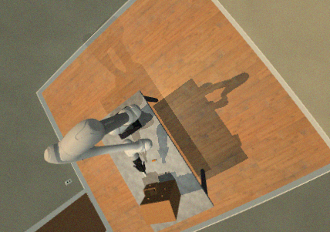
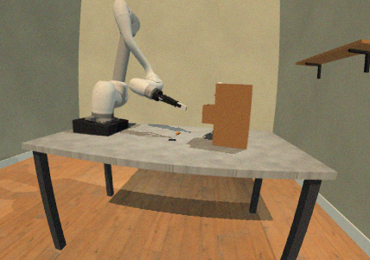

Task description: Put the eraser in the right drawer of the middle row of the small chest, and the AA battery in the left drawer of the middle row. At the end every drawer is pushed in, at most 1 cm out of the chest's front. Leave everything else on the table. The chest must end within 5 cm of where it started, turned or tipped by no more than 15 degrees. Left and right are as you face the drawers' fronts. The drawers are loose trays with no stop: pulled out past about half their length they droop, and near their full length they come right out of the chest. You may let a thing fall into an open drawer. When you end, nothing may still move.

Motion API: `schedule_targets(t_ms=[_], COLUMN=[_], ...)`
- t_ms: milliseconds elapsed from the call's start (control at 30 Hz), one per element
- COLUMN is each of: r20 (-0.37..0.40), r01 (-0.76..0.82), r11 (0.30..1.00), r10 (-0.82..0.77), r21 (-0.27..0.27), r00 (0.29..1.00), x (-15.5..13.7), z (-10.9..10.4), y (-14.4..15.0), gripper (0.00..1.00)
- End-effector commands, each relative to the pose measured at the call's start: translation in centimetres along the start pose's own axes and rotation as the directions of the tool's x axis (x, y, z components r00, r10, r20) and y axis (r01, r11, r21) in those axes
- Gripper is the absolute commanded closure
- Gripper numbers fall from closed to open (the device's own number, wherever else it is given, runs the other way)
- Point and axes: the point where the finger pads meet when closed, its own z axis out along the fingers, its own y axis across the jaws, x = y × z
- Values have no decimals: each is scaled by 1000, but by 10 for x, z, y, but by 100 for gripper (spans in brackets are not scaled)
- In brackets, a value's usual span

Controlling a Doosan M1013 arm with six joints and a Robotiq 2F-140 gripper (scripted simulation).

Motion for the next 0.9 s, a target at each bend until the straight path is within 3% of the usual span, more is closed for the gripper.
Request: schedule_targets(t_ms=[0, 433, 867], r20=[-5, -5, -5], r01=[-1, -1, -1], r11=[1000, 1000, 1000], r10=[1, 1, 1], r21=[-2, -2, -2], r00=[1000, 1000, 1000], x=[2, 5, 5], z=[7, 49, 64], y=[1, 1, 1], gripper=[100, 100, 100])
